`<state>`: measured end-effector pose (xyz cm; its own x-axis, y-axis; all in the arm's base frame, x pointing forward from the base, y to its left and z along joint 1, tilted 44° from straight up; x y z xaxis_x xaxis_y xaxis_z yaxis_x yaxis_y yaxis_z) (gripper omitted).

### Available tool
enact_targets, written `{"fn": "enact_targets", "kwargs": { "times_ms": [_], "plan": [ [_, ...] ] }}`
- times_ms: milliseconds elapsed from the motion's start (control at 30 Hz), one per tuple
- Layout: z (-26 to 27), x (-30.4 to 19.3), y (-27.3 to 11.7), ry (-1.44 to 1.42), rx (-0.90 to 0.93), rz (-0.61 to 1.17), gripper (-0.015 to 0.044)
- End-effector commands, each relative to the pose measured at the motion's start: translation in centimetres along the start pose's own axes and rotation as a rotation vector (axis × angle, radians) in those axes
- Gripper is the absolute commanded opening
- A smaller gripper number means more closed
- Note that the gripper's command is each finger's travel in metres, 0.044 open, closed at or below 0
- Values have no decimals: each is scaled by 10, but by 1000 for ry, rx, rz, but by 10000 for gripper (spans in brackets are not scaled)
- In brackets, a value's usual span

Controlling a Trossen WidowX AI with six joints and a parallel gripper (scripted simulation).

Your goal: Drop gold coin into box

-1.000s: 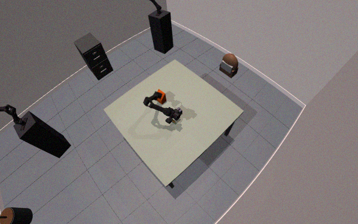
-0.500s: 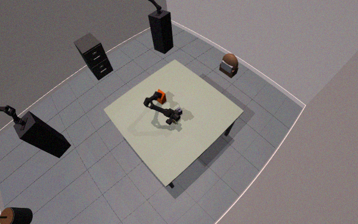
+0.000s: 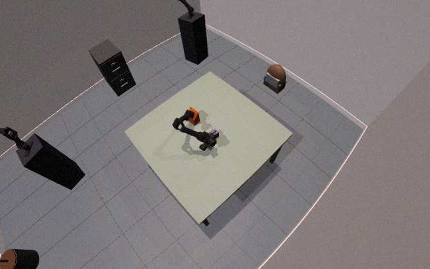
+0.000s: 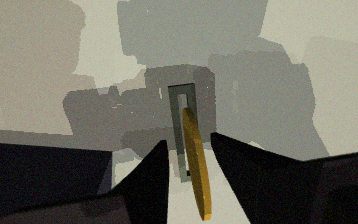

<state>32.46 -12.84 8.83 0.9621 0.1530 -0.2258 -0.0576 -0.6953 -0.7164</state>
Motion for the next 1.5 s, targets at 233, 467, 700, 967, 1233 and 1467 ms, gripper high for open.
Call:
{"fn": "enact_targets", "kwargs": {
  "times_ms": [233,467,700,967,1233,1467],
  "plan": [
    [1,-1,5,-6,0,4,0],
    [1,-1,5,-6,0,4,0],
    [1,0,-6,-6,3,3,0],
    [1,2,-25,-5,6,2,0],
    [1,3,-45,-6,7,1,0],
    [1,3,-63,-6,7,1,0]
  ]
}}
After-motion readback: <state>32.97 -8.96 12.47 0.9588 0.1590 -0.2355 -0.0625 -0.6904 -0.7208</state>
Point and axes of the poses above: the point midway between the two fingers, 35 mm back from their tips, its own y axis out along the fingers, its own z axis across the jaws, x = y × z, the point moved 6 cm from there along -y, back along the fingers, and after that the axes turned 15 degrees about -y, right-handed, at the moved point
